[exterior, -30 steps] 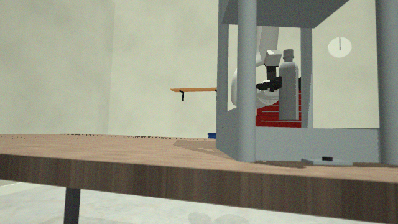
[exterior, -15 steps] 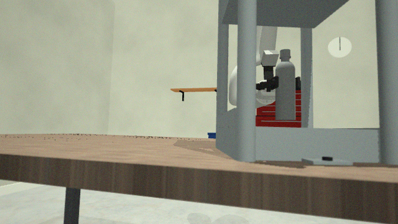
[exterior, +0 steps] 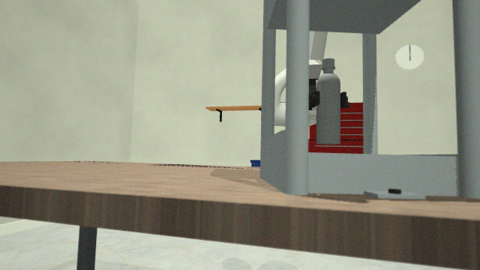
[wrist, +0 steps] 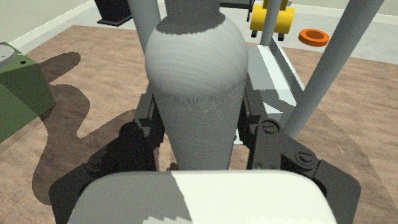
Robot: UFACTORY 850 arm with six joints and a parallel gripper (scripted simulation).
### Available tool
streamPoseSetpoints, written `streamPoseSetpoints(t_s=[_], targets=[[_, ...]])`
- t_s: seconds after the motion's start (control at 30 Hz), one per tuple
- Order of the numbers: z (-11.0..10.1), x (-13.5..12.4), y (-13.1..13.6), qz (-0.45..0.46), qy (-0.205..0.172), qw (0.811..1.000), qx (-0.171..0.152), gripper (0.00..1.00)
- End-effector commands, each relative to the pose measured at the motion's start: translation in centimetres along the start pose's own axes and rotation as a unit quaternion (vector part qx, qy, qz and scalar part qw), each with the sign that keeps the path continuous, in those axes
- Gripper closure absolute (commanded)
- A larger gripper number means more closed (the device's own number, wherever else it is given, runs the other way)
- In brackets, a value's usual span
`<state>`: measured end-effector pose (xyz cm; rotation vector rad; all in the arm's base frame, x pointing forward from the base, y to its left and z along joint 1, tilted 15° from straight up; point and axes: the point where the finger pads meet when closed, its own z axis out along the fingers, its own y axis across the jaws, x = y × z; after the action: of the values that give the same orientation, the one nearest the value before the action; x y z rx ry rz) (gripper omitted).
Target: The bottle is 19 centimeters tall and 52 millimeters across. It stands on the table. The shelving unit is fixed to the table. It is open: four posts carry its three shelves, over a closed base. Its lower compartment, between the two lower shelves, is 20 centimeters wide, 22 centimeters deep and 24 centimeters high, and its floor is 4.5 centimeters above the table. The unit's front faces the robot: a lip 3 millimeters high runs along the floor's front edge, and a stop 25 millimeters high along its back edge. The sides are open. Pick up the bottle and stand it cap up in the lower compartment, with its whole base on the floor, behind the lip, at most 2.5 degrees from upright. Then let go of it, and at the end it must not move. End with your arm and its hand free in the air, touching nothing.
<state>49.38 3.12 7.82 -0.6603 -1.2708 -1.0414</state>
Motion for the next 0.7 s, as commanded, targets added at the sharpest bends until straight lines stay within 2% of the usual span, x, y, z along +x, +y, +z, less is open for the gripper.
streamPoseSetpoints(t_s=[0.0,0.37,0.67], targets=[[-0.1,0.1,0.9,0.0,0.0,1.0,0.0,1.0],[-0.1,0.1,3.7,0.0,0.0,1.0,0.0,1.0],[-0.1,0.1,4.7,0.0,0.0,1.0,0.0,1.0]])
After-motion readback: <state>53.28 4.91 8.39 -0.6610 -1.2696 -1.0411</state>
